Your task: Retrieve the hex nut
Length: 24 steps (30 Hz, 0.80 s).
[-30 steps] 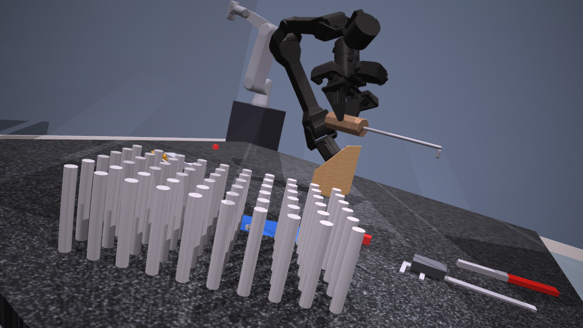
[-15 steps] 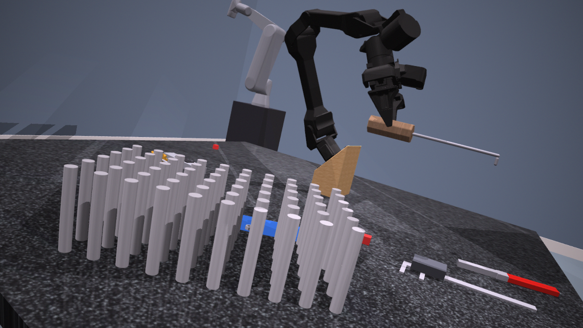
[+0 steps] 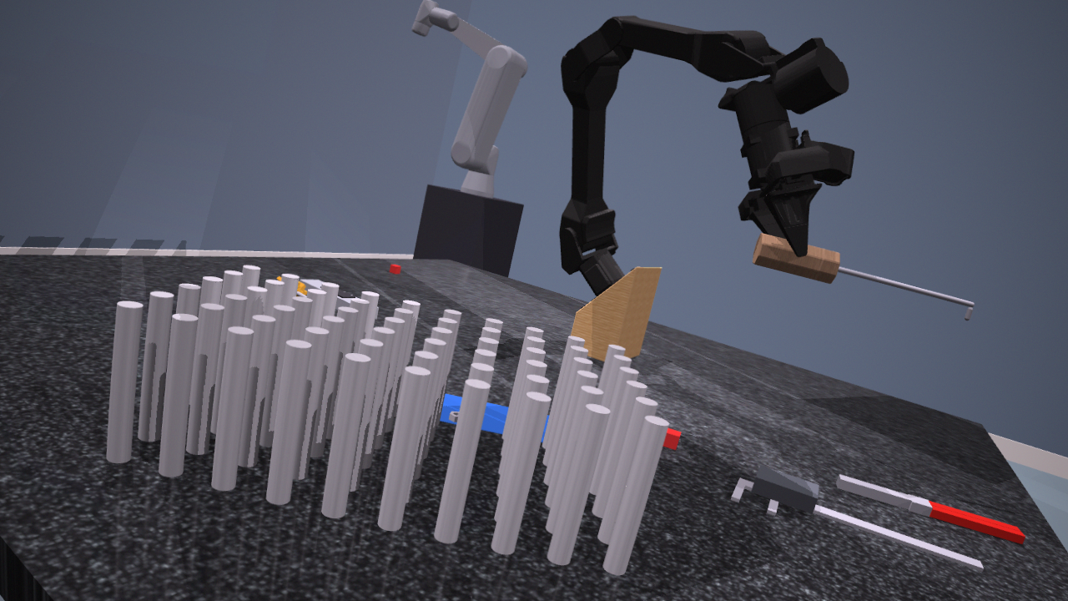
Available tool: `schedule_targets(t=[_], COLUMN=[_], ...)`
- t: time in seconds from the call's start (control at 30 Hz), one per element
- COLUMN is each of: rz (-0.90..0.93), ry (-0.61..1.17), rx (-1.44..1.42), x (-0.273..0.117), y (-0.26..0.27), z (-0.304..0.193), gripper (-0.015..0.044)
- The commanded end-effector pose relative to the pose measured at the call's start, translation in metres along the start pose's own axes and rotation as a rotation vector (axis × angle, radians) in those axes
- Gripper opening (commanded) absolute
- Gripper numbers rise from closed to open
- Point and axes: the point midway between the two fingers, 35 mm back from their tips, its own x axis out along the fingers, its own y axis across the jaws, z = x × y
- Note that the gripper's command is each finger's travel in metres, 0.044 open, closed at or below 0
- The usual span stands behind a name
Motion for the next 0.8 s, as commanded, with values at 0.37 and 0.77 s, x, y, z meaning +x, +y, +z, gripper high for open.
schedule_targets(t=[0.37,0.77], rz=[0.116,0.179], ry=[-0.092,-0.141], rx=[-0.295,-0.451], x=[0.048,0.078], y=[0.028,0.051], z=[0.08,0.116], gripper=[0.0,0.0])
